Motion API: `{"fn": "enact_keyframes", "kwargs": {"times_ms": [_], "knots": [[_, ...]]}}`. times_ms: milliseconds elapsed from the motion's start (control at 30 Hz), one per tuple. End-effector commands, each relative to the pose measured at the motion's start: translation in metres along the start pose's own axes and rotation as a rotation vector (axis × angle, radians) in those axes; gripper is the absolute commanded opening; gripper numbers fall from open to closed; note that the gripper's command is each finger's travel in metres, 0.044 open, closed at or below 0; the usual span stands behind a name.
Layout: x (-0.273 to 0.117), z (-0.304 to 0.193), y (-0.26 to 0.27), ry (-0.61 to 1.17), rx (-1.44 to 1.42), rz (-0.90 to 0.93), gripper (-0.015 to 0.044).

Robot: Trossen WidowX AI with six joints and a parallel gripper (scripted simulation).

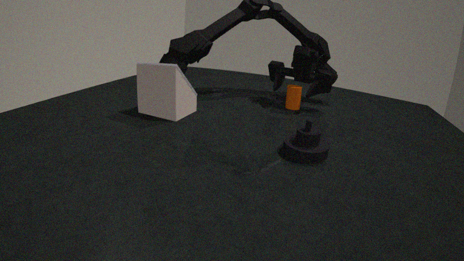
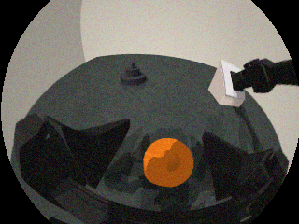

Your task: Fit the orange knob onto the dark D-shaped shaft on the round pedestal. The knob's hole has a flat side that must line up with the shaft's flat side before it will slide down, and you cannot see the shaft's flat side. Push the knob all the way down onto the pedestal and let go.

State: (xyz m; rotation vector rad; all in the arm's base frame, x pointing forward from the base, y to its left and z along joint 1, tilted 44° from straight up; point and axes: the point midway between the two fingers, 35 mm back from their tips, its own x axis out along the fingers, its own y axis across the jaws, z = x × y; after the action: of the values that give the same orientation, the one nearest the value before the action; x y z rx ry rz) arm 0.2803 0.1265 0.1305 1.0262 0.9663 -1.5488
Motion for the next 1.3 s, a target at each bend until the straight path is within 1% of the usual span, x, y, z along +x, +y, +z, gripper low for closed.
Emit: {"fn": "enact_keyframes", "kwargs": {"times_ms": [0, 67, 133, 300, 367, 467, 533, 667, 733, 1267], "knots": [[-0.015, 0.028, 0.001, 0.029, 0.002, 0.047, 0.044], [-0.027, 0.054, -0.001, 0.05, 0.001, 0.092, 0.044], [-0.033, 0.07, -0.004, 0.059, 0.002, 0.12, 0.044], [-0.034, 0.072, -0.004, 0.06, 0.002, 0.123, 0.044], [-0.03, 0.072, -0.006, 0.114, 0.0, 0.087, 0.044], [-0.022, 0.071, -0.011, 0.364, -0.004, -0.029, 0.044], [-0.022, 0.07, -0.011, 0.555, -0.004, -0.071, 0.044], [-0.037, 0.076, -0.004, 0.951, 0.008, -0.05, 0.044], [-0.045, 0.082, -0.001, 1.081, 0.015, -0.01, 0.044], [-0.046, 0.083, 0.0, 1.097, 0.002, 0.004, 0.044]]}}
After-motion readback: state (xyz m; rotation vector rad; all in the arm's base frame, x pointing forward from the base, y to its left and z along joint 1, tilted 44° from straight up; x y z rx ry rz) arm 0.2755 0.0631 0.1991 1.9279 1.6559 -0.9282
